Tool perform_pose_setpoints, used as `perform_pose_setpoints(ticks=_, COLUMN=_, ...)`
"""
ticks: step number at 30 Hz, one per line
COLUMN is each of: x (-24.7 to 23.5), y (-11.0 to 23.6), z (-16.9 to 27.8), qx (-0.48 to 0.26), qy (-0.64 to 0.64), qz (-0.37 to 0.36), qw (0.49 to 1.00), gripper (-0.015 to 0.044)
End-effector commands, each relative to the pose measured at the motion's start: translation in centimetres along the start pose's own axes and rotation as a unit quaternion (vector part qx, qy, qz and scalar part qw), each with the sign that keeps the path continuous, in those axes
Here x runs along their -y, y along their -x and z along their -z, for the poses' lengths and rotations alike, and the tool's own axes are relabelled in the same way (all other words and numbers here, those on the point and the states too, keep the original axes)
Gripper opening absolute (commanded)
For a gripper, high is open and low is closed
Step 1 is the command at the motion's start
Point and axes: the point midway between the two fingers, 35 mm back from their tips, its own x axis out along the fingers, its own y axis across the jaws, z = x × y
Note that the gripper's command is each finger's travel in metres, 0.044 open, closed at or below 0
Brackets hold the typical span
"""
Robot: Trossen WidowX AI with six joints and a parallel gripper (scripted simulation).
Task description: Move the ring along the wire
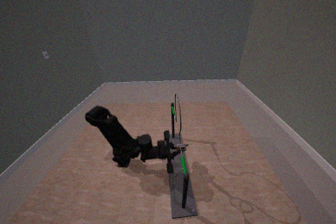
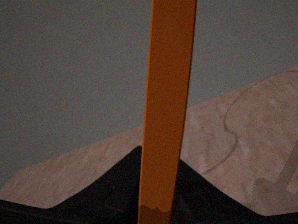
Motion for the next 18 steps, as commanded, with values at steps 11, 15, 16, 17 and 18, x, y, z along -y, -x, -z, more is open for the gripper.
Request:
perform_pose_setpoints(ticks=11, x=-3.8, y=1.3, z=-0.6, qx=-0.039, qy=-0.112, qz=-0.006, qw=0.993, gripper=-0.015)
perform_pose_setpoints(ticks=15, x=-4.5, y=1.6, z=-0.7, qx=-0.052, qy=-0.131, qz=-0.009, qw=0.99, gripper=-0.015)
perform_pose_setpoints(ticks=16, x=-4.7, y=1.7, z=-0.8, qx=-0.056, qy=-0.137, qz=-0.01, qw=0.989, gripper=-0.015)
perform_pose_setpoints(ticks=17, x=-4.8, y=1.8, z=-0.9, qx=-0.06, qy=-0.143, qz=-0.011, qw=0.988, gripper=-0.015)
perform_pose_setpoints(ticks=18, x=-5.0, y=1.9, z=-0.9, qx=-0.063, qy=-0.147, qz=-0.011, qw=0.987, gripper=-0.015)
